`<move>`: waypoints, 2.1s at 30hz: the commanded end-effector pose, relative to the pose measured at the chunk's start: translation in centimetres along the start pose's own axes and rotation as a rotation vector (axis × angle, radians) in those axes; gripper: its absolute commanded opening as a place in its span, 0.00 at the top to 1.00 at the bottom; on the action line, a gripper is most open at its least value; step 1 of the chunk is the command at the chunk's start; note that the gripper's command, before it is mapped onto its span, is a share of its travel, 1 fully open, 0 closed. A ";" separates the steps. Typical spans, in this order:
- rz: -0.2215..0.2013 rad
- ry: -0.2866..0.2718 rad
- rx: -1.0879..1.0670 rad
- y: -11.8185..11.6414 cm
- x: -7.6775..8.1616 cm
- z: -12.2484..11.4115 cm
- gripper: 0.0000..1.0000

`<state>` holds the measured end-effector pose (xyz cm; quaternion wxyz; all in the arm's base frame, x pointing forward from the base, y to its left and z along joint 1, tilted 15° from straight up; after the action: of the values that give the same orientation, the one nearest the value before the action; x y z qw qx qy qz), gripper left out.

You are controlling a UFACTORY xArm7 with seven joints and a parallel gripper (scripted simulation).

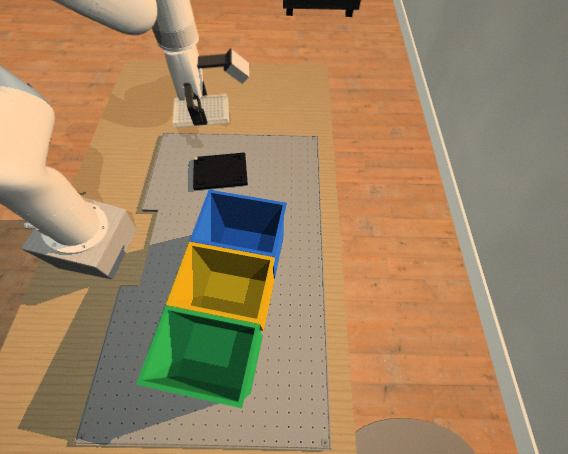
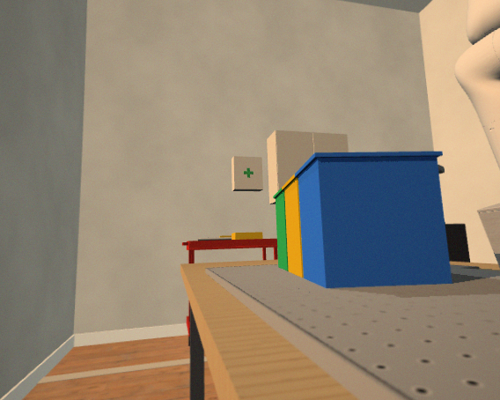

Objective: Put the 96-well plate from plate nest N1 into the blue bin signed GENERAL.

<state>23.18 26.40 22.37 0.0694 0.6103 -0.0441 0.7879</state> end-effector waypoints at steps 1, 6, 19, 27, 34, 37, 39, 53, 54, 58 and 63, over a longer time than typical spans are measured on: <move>0.003 0.002 0.000 -0.1 0.2 0.1 1.00; 0.003 0.002 0.000 -0.1 0.2 0.1 1.00; 0.003 0.002 -0.313 3.1 0.1 1.8 1.00; 0.003 0.002 -0.313 4.9 0.0 2.8 1.00; 0.003 0.002 -0.313 6.9 -0.1 3.9 1.00; 0.003 0.002 -0.313 7.8 -0.1 4.4 1.00; 0.003 0.002 -0.313 7.8 -0.1 4.4 1.00; 0.003 0.002 -0.313 11.9 -0.3 6.7 1.00; 0.003 0.002 -0.313 12.2 -0.3 6.9 1.00; 0.002 0.003 -0.313 12.8 -0.3 7.2 1.00; 0.002 0.003 -0.313 14.2 -0.4 8.0 1.00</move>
<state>28.03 12.44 23.95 0.1641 0.5919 -0.1663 0.7714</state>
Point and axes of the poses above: the point where the finger pads meet when closed, its own x axis back along the fingers, its own y axis across the jaws, z = x × y, the point moved 6 cm from there along x, back along the fingers, and after that the axes turned 15 degrees about -x, right-handed, at the moved point
